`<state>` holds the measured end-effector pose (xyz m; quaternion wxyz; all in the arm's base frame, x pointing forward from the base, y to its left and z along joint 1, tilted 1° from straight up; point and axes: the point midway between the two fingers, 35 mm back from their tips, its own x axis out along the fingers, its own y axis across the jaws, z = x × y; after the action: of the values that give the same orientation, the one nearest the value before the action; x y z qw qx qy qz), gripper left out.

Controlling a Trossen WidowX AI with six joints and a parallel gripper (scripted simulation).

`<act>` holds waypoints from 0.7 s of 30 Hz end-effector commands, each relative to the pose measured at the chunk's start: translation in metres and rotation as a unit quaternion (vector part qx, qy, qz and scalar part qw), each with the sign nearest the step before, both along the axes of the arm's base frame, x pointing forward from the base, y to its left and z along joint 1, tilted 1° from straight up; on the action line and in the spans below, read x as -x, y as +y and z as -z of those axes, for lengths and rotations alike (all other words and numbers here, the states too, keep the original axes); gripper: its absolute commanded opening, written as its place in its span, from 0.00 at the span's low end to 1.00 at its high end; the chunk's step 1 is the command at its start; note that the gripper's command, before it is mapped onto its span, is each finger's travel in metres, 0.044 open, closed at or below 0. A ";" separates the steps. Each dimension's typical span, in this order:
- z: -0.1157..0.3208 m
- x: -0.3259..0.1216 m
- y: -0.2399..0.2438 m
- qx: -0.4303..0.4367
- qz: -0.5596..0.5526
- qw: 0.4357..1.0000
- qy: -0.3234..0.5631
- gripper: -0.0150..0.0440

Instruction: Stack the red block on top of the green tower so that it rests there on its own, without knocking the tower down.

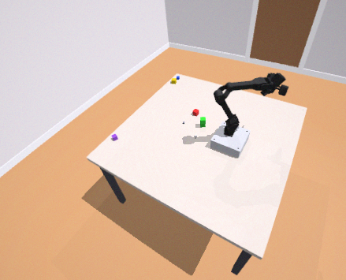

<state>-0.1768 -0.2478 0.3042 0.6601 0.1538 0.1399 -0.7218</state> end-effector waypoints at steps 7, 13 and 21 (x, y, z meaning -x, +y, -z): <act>0.012 -0.022 -0.027 -0.030 -0.046 0.998 -0.018 1.00; 0.026 -0.051 -0.052 -0.065 -0.097 0.993 -0.031 1.00; 0.045 -0.098 -0.079 -0.115 -0.163 0.979 -0.036 1.00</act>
<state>-0.0980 -0.3154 0.2661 0.7403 0.2194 0.2023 -0.6024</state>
